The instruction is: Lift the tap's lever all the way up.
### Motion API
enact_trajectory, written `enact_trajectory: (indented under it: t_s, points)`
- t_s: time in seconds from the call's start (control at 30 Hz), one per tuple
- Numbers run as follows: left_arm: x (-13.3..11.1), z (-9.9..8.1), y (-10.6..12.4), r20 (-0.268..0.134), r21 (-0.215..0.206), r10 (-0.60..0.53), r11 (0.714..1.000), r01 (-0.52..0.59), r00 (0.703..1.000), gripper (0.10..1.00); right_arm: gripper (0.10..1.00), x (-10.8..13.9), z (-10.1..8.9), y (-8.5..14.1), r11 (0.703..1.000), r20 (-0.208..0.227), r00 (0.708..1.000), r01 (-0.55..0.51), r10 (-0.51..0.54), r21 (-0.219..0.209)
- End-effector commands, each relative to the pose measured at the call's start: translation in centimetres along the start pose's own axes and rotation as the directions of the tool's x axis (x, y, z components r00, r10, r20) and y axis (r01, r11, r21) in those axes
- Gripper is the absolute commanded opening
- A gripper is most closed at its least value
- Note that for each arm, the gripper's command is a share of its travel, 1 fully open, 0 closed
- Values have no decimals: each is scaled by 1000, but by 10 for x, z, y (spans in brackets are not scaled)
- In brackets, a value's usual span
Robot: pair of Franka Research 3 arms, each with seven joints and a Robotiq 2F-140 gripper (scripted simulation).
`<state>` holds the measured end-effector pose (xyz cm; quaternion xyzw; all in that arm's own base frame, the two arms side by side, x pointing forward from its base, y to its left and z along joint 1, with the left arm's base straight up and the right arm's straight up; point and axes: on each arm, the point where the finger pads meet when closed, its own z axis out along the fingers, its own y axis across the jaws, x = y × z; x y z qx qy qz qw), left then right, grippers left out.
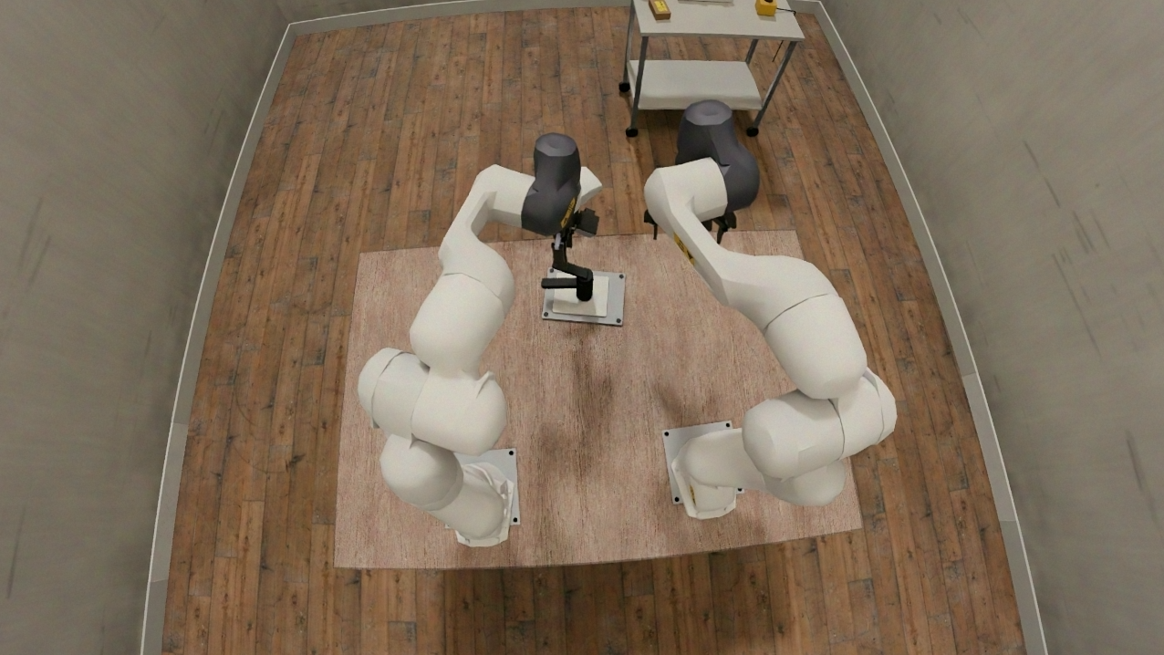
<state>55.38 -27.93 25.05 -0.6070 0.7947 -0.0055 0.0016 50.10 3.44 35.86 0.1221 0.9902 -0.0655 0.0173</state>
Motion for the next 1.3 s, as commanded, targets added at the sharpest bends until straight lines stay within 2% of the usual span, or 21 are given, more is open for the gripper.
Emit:
enact_trajectory:
  t_s: [0.0, 0.4, 0.43, 1.27]
  points:
    - [-1, -6, 4, 4, -11, -4, 1000, 4, 1000, 454, 1000, 0, 0, 0, 1000, 0, 1000, 0, 0, 0]
    - [-1, -10, 4, 4, -11, -4, 1000, 4, 1000, 454, 1000, 0, 0, 0, 1000, 0, 1000, 0, 0, 0]
    - [-1, -10, 4, 4, -11, -4, 1000, 4, 1000, 99, 1000, 0, 0, 0, 1000, 0, 1000, 0, 0, 0]
    - [-1, -10, 4, 4, -11, -4, 1000, 4, 1000, 99, 1000, 0, 0, 0, 1000, 0, 1000, 0, 0, 0]
